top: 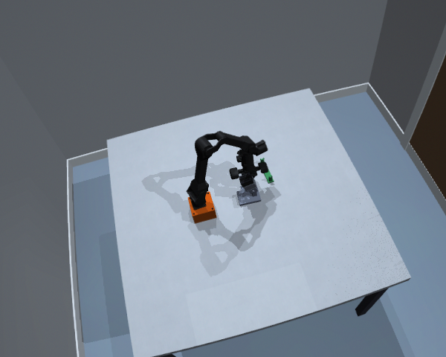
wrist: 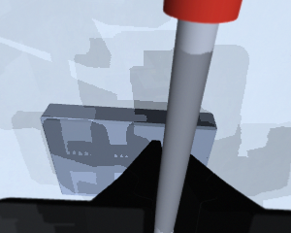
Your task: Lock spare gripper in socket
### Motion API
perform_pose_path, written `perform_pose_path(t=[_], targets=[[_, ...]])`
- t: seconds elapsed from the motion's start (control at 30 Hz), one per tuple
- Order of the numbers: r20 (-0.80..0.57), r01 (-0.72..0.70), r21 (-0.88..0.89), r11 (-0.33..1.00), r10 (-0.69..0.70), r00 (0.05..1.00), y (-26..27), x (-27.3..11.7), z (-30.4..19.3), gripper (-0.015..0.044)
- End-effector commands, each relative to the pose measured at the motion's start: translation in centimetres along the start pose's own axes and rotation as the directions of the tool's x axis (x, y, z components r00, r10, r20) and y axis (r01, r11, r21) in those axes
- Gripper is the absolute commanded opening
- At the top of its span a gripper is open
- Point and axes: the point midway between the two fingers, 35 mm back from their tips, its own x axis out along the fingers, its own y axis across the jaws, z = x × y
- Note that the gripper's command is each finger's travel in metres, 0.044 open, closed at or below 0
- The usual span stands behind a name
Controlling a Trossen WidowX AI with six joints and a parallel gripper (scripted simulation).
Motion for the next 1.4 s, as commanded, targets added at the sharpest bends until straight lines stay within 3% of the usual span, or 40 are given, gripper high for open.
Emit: perform_pose_path(t=[0.0, 0.4, 0.67, 1.37], targets=[[-0.002, 0.002, -0.002, 1.000, -0.002, 1.000, -0.1, 0.1, -0.3, 0.0000], [-0.002, -0.001, -0.003, 1.000, 0.001, 1.000, -0.1, 0.2, -0.8, 0.0000], [0.001, -0.004, 0.001, 1.000, 0.004, 1.000, 0.0, 0.2, -0.7, 0.0200], [-0.006, -0.012, -0.007, 1.000, 0.012, 1.000, 0.1, -3.4, 0.8, 0.0200]])
